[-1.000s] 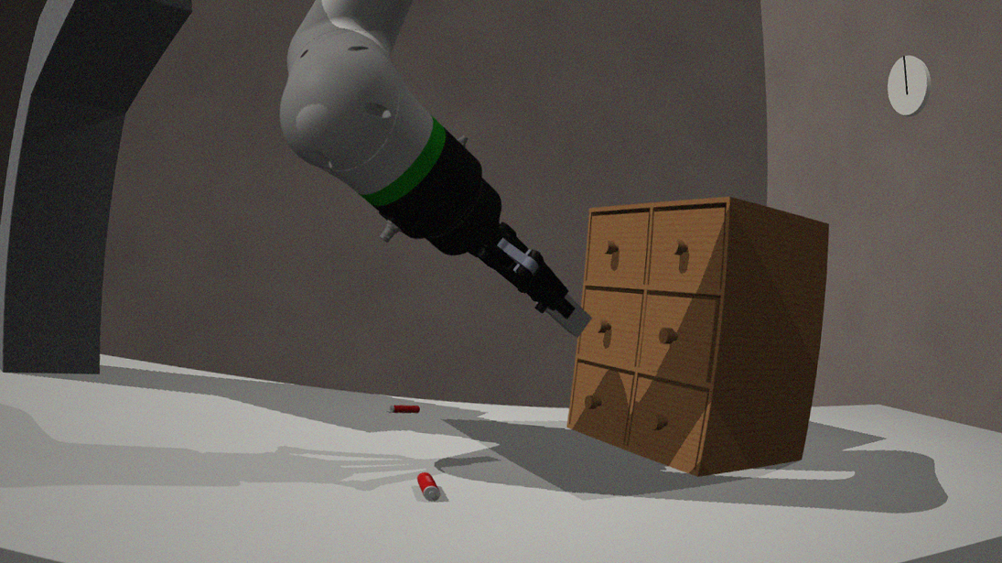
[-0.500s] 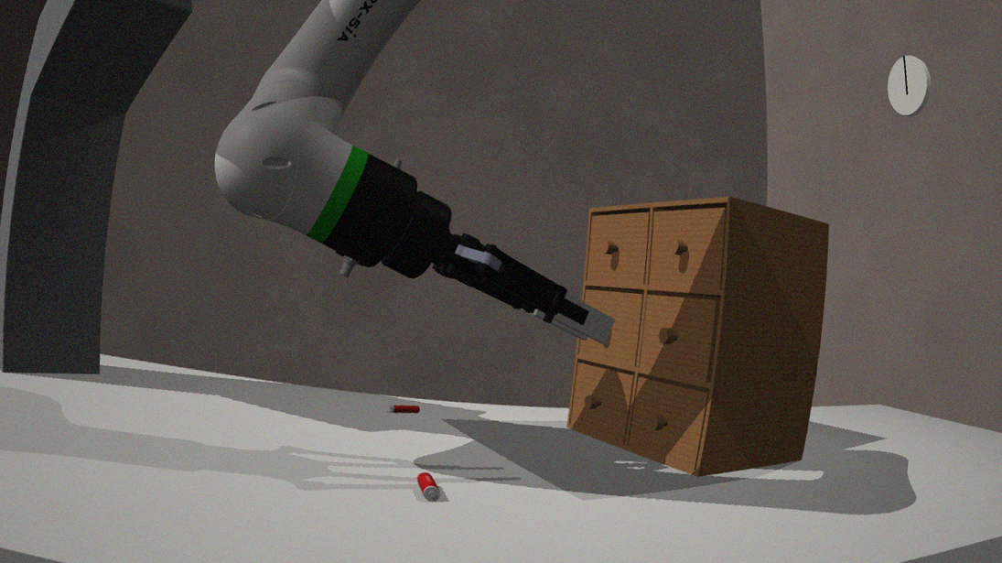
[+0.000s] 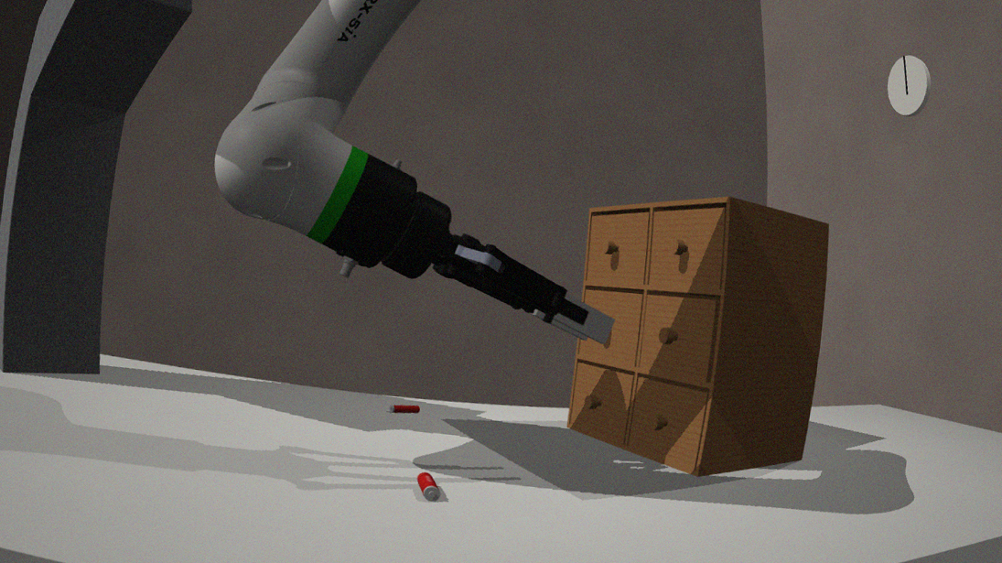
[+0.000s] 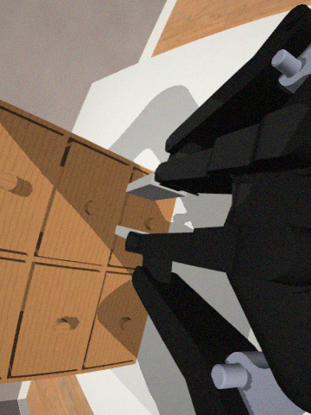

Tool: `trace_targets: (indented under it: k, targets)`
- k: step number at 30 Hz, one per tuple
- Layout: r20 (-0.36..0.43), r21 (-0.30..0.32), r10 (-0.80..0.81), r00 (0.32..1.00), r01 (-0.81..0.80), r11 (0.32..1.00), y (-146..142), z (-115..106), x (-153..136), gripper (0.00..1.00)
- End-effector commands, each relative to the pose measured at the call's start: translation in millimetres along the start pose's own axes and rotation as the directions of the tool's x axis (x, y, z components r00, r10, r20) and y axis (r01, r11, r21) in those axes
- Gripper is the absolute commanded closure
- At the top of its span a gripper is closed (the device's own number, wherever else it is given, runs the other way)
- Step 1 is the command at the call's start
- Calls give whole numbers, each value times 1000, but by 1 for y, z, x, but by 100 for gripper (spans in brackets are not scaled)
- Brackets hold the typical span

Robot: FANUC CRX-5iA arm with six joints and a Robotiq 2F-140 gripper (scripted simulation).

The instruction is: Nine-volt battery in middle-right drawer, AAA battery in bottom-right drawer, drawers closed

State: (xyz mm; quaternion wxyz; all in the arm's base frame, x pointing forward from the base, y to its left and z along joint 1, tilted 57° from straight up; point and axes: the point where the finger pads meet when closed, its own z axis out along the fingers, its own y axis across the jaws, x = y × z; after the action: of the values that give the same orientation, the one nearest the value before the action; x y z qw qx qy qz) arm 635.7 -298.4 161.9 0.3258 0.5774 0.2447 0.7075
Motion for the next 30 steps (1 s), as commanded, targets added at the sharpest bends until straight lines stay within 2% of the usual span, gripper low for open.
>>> trace_targets:
  k: [1, 12, 24, 30]
  targets:
    - [0, 0, 0, 1000, 0, 1000, 0, 0, 0, 80]
    - [0, 2, -2, 1000, 2, 1000, 0, 21, -16, 80]
    - [0, 2, -2, 1000, 2, 1000, 0, 77, -60, 80]
    - [0, 2, -2, 1000, 2, 1000, 0, 90, -70, 80]
